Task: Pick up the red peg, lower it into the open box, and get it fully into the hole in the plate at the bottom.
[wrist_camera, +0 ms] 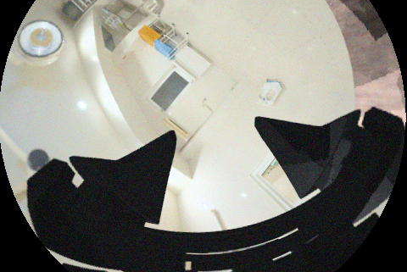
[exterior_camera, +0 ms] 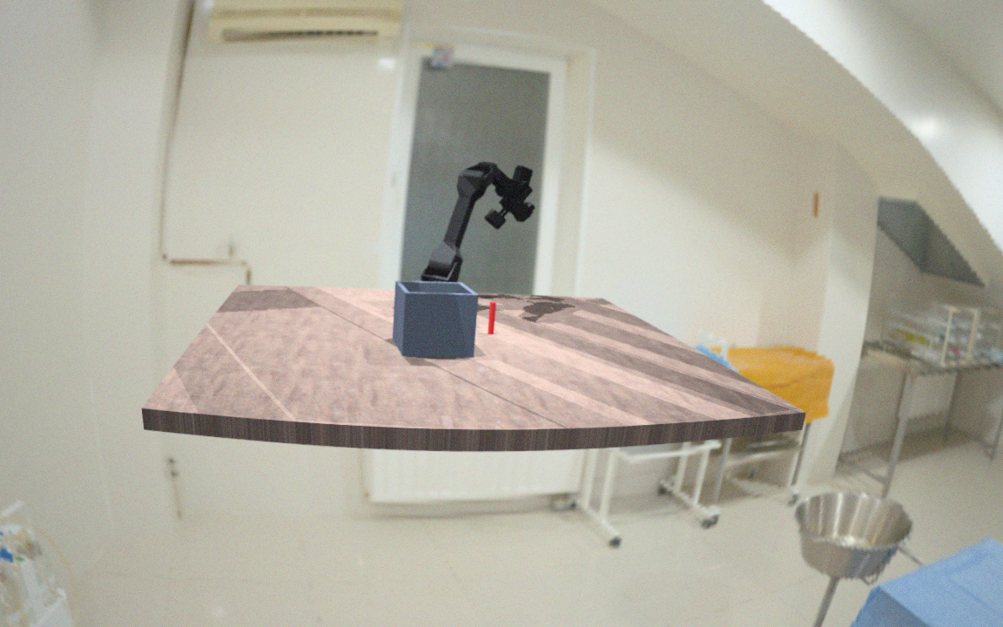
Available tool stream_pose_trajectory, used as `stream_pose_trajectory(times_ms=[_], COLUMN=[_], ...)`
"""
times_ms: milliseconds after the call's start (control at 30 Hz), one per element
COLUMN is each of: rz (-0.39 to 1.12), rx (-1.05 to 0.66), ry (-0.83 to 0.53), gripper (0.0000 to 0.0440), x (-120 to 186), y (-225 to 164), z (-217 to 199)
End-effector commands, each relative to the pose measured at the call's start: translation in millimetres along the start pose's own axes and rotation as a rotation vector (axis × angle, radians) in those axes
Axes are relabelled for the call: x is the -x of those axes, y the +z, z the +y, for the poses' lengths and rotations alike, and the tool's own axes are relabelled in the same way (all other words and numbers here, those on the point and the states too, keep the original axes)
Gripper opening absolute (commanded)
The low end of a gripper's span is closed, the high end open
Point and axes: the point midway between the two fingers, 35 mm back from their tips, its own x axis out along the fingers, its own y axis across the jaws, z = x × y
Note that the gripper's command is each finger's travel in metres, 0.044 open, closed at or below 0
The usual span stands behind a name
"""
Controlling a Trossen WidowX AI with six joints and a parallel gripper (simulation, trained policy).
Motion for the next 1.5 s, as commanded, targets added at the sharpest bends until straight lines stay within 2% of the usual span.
stream_pose_trajectory(times_ms=[0,133,367,800,1167,1467], rz=[-0.023,-0.134,-0.34,-0.719,-1.028,-1.255], rx=[-0.021,-0.104,-0.23,-0.47,-0.695,-0.908], ry=[0.0,0.01,0.044,0.098,0.114,0.115], gripper=[0.042,0.044,0.044,0.044,0.044,0.044], x=[5,33,97,242,379,489], y=[9,51,122,218,255,246], z=[0,5,10,-12,-65,-127])
